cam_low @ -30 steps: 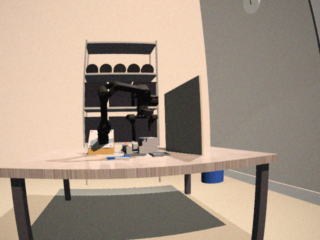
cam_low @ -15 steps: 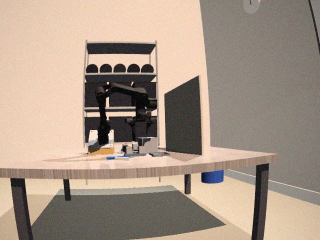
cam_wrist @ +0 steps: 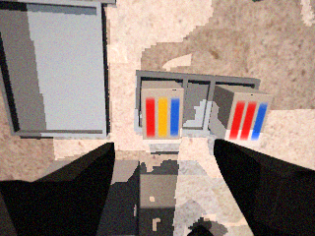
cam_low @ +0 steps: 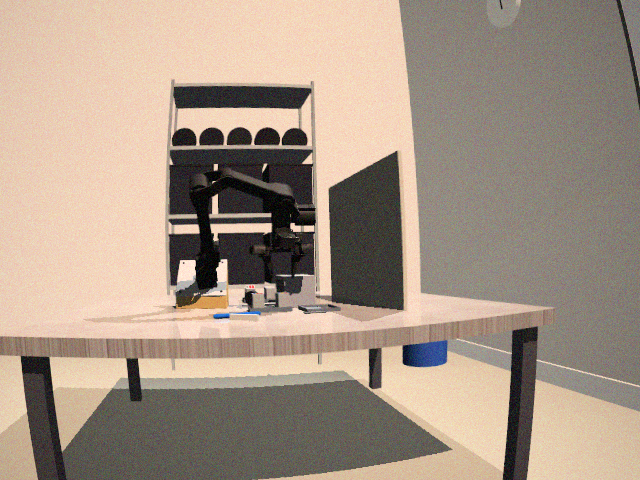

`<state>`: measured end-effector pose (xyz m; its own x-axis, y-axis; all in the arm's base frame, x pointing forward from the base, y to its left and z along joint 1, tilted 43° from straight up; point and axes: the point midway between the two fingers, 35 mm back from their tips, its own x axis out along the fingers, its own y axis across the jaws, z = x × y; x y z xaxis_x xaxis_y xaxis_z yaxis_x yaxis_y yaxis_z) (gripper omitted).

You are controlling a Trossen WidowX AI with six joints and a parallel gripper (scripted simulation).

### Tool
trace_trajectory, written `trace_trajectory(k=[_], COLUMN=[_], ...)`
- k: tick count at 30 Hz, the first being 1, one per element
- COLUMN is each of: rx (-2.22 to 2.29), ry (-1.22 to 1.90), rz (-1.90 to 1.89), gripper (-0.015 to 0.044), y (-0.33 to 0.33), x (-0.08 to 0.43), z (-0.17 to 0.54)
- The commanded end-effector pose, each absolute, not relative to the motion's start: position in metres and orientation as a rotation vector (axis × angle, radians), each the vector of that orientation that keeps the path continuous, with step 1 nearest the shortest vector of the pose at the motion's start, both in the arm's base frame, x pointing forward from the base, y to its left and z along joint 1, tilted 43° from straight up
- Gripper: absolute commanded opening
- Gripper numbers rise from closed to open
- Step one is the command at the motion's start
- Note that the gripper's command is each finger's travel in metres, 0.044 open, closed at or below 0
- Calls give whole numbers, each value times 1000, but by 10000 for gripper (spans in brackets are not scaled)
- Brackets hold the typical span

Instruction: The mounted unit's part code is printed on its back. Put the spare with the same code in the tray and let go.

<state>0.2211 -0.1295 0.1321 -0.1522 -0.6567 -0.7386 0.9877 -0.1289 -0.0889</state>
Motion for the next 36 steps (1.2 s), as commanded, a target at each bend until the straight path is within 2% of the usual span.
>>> trace_trajectory(k=[1, 36], rx=[644, 644], ry=[690, 688], rz=[-1625, -1625], gripper=[300, 300], y=[-133, -172], x=[221, 212], z=[130, 90])
